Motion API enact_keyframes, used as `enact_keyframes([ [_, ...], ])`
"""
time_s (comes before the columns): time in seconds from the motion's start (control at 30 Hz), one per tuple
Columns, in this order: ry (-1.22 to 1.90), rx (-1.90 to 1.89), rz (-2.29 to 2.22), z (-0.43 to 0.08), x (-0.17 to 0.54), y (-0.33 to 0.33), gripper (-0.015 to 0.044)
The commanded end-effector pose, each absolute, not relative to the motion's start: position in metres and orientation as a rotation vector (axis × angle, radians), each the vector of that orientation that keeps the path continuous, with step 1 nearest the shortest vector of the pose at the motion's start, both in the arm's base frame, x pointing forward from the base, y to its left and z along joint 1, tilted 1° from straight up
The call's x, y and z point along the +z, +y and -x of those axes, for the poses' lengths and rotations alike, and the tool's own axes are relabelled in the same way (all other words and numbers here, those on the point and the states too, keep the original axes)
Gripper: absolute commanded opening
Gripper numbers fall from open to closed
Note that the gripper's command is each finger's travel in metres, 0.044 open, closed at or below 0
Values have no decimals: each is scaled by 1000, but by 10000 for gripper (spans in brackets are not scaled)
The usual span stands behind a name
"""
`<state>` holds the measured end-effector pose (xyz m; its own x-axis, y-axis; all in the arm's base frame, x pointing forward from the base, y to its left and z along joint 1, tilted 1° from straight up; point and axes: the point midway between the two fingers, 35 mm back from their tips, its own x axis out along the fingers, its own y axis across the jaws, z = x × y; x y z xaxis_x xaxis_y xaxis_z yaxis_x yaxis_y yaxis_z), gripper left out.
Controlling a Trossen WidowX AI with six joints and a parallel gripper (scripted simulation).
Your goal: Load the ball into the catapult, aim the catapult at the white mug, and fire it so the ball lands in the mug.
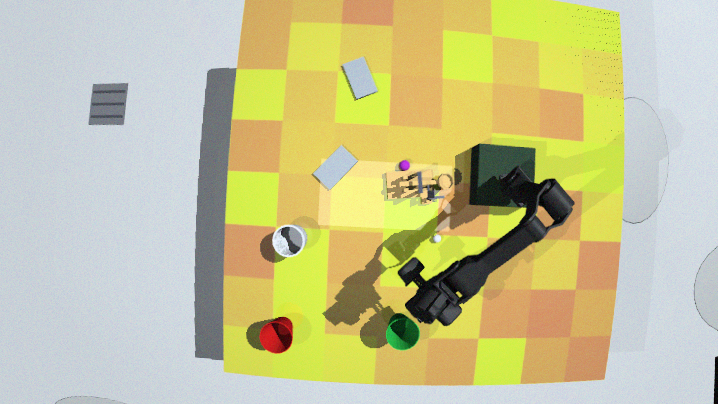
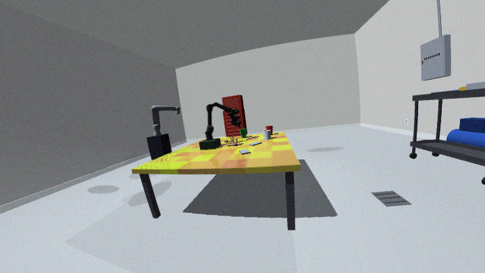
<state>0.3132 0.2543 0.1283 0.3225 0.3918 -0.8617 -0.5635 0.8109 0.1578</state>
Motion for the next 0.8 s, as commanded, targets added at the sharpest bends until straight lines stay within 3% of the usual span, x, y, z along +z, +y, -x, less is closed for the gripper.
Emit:
enact_keyframes([
  [0.0, 1128, 520, 181, -332, 119, 206, 440],
  [0.3, 1301, 258, 108, -347, 102, 92, 440],
  [0.63, 1503, 3, -35, -319, 91, -24, 440],
  [0.77, 1531, -30, -60, -315, 91, -41, 440],
])
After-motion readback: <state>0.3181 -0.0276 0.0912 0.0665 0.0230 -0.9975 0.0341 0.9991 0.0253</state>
